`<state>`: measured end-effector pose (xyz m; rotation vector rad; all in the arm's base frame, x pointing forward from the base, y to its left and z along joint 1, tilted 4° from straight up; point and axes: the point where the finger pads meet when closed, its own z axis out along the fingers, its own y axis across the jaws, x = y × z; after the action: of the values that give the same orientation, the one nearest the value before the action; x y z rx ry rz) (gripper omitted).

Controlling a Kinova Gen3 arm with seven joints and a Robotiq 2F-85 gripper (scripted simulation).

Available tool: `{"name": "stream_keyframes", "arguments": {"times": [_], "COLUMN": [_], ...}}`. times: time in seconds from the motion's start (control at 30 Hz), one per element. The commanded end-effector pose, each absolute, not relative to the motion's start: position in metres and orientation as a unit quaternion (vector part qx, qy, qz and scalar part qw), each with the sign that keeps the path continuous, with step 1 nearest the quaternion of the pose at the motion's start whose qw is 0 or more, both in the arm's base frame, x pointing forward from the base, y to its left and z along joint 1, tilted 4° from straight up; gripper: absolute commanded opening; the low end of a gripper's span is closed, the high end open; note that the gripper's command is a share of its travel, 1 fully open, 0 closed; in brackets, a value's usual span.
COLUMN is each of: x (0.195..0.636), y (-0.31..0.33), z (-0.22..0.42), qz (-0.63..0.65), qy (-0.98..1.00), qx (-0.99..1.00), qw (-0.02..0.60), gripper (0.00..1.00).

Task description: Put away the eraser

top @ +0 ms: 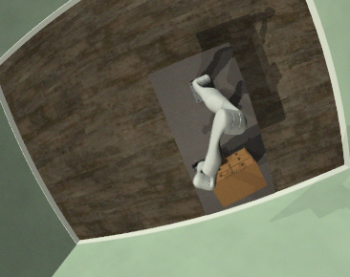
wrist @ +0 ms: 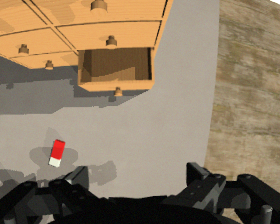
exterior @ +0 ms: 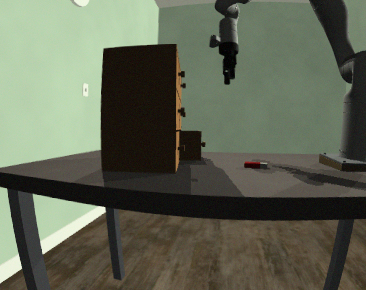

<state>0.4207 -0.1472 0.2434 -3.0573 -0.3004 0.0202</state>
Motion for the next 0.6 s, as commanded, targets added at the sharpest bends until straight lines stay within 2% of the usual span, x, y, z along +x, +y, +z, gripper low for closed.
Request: {"name": "stream_keyframes", "arguments": {"times": [0.0,0.57], "x": [0.4222,0.4266], "y": [-0.1496,-0.1484], "z": [0.2413,0.2367], "qz": [0.009,0.008], "qy": [-0.096,-0.116], "qx": [-0.995,-0.993], "qw": [0.034,0.034], "gripper": [1.0,1.0]}}
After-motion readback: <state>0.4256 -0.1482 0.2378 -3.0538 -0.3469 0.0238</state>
